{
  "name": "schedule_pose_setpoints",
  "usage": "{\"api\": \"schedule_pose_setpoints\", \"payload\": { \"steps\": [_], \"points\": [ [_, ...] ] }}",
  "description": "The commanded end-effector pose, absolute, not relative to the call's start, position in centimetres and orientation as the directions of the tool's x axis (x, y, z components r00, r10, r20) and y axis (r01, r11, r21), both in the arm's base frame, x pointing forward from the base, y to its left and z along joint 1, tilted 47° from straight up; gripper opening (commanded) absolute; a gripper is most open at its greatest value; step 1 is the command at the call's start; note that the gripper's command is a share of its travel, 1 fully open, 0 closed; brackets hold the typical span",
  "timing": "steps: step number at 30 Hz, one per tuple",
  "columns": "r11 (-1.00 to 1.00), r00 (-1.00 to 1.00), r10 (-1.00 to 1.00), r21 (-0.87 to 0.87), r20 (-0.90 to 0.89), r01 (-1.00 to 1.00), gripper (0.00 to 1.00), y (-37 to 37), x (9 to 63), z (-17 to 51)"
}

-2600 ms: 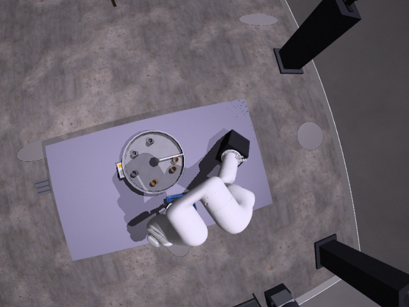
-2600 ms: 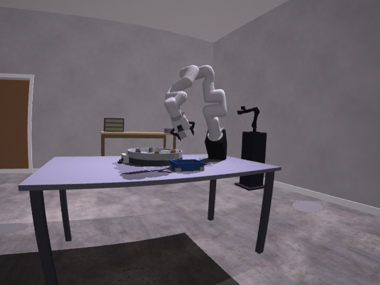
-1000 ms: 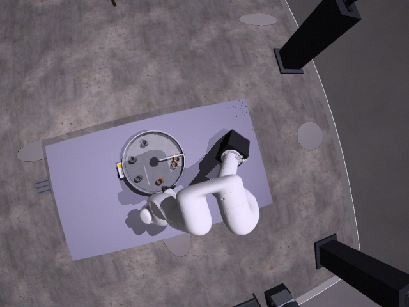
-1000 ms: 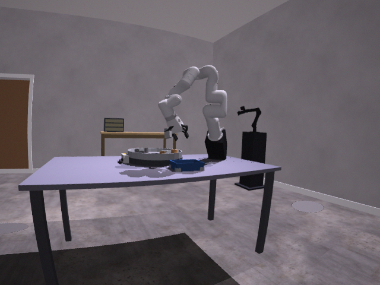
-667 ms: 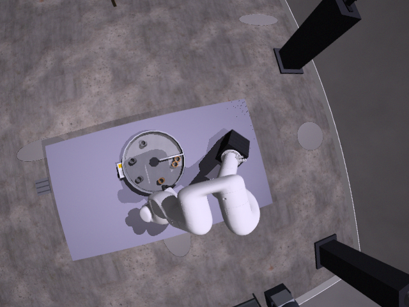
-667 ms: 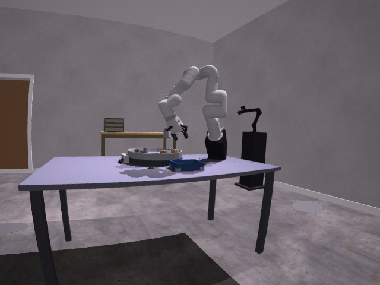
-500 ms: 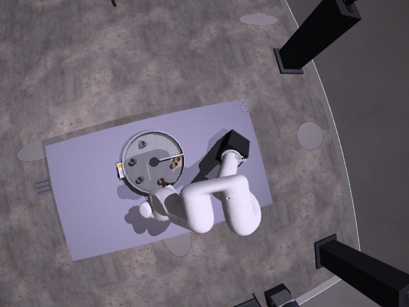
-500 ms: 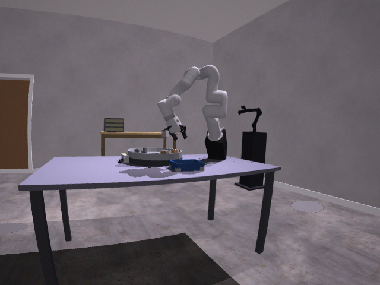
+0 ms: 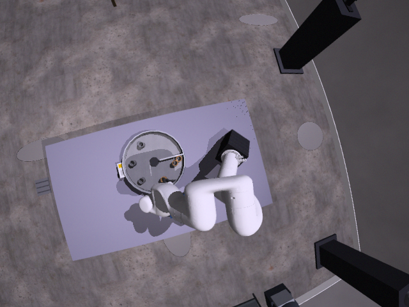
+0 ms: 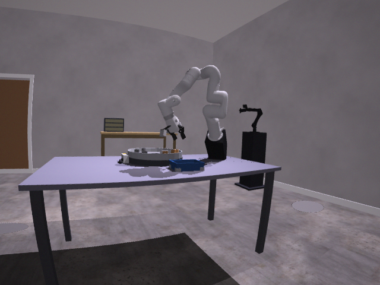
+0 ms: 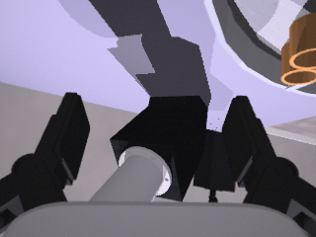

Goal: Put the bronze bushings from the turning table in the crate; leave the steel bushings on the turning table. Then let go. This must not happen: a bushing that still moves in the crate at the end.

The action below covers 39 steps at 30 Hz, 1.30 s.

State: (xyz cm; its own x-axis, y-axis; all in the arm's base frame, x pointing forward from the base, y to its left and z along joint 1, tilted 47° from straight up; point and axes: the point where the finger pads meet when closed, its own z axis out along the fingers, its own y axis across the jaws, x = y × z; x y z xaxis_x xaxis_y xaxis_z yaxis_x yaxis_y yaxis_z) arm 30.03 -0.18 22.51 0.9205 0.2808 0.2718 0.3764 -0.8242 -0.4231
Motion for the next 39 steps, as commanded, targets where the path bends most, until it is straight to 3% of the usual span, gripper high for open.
{"api": "schedule_pose_setpoints", "payload": {
  "steps": [1,14,15,23,24,30,39],
  "points": [
    [-0.843,0.954,0.138,-0.475,0.266,0.254,1.00,-1.8,30.3,21.8],
    [-0.843,0.954,0.138,-0.475,0.266,0.254,1.00,-1.8,30.3,21.8],
    [-0.840,0.968,-0.025,-0.530,0.248,0.115,1.00,-3.7,30.5,21.0],
    [-0.839,0.968,-0.036,-0.534,0.247,0.105,1.00,-3.8,30.5,20.9],
    [-0.815,0.958,-0.180,-0.580,0.223,-0.019,1.00,-5.5,30.5,20.2],
    [-0.794,0.944,-0.258,-0.603,0.207,-0.085,1.00,-6.5,30.4,19.8],
    [-0.661,0.834,-0.537,-0.678,0.129,-0.321,1.00,-10.4,29.7,18.1]
  ]
}}
